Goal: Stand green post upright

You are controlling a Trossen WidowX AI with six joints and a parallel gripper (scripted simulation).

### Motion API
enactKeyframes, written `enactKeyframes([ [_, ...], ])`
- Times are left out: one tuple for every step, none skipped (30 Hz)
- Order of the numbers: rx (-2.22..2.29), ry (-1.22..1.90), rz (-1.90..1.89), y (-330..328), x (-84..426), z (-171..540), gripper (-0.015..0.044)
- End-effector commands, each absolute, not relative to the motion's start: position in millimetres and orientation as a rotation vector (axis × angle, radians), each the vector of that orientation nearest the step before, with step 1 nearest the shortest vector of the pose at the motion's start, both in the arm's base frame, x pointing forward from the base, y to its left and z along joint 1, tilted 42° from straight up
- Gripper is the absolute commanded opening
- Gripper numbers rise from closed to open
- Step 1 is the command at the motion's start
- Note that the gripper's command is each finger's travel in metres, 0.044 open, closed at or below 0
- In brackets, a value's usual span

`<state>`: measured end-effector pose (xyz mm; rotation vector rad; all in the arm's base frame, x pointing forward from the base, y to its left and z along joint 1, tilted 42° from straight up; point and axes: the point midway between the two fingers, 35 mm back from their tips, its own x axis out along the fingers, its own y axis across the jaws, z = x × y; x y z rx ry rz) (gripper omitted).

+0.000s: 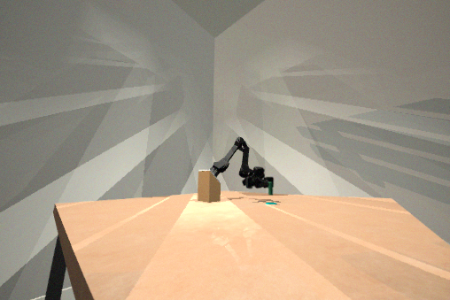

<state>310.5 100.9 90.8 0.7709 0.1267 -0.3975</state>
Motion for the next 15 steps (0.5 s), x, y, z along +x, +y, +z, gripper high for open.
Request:
enactKeyframes([
  [0.775, 0.121, -0.399, 108.5, 312.0, 83.3, 0.0023],
  [0.775, 0.121, -0.399, 110.1, 311.9, 81.1, 0.0023],
  [0.775, 0.121, -0.398, 111.7, 311.7, 79.0, 0.0023],
  [0.775, 0.121, -0.398, 113.2, 311.5, 76.8, 0.0023],
  [0.774, 0.12, -0.398, 114.5, 311.4, 75.0, 0.0023],
  [0.774, 0.12, -0.398, 115.2, 311.3, 73.9, 0.0023],
  [0.774, 0.12, -0.398, 115.5, 311.2, 73.5, 0.0023],
  [0.774, 0.12, -0.398, 115.8, 311.3, 73.2, 0.0023],
  [0.773, 0.121, -0.398, 116.8, 311.5, 72.1, 0.0023],
  [0.771, 0.123, -0.398, 118.5, 311.9, 70.4, 0.0023],
  [0.77, 0.124, -0.397, 120.6, 312.4, 68.1, 0.0023],
  [0.769, 0.125, -0.397, 122.8, 312.8, 65.9, 0.0023],
  [0.768, 0.127, -0.397, 125.0, 313.3, 63.6, 0.0023],
  [0.768, 0.127, -0.396, 126.7, 313.6, 61.9, 0.0023],
  [0.768, 0.128, -0.396, 127.7, 313.8, 60.8, 0.0023],
])
